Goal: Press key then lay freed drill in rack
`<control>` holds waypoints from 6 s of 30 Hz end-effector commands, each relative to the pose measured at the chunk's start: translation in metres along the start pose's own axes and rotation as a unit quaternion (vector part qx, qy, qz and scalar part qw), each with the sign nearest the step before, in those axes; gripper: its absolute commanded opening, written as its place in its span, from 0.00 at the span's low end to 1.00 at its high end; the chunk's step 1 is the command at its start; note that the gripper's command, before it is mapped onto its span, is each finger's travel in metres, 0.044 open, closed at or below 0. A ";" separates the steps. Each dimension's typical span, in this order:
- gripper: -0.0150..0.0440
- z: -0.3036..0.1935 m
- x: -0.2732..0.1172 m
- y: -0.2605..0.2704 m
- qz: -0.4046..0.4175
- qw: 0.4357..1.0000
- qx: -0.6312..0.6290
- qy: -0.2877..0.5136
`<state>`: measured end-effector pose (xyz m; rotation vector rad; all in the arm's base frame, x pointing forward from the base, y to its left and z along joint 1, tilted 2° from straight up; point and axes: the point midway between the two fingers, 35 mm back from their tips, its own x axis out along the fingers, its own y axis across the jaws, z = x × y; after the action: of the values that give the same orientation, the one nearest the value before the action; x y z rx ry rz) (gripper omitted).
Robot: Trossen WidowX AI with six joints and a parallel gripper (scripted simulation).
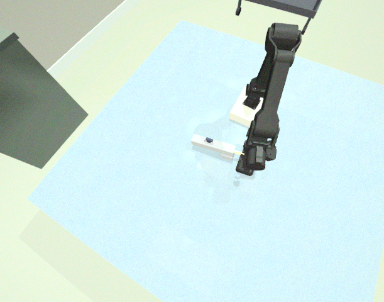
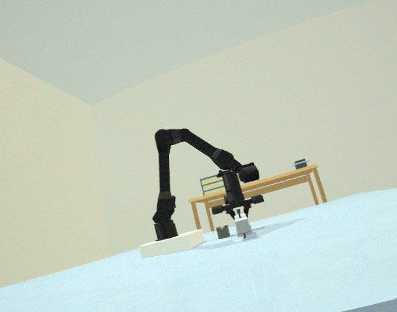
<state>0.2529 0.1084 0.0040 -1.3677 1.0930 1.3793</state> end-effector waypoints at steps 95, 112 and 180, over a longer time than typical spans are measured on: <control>0.25 0.066 -0.018 0.003 0.001 1.000 -0.002 -0.002; 0.25 0.064 -0.024 0.004 0.001 1.000 -0.002 -0.002; 0.25 0.063 -0.048 0.004 0.001 1.000 -0.002 -0.002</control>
<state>0.2337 0.1676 0.0497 -1.3630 1.0987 1.3827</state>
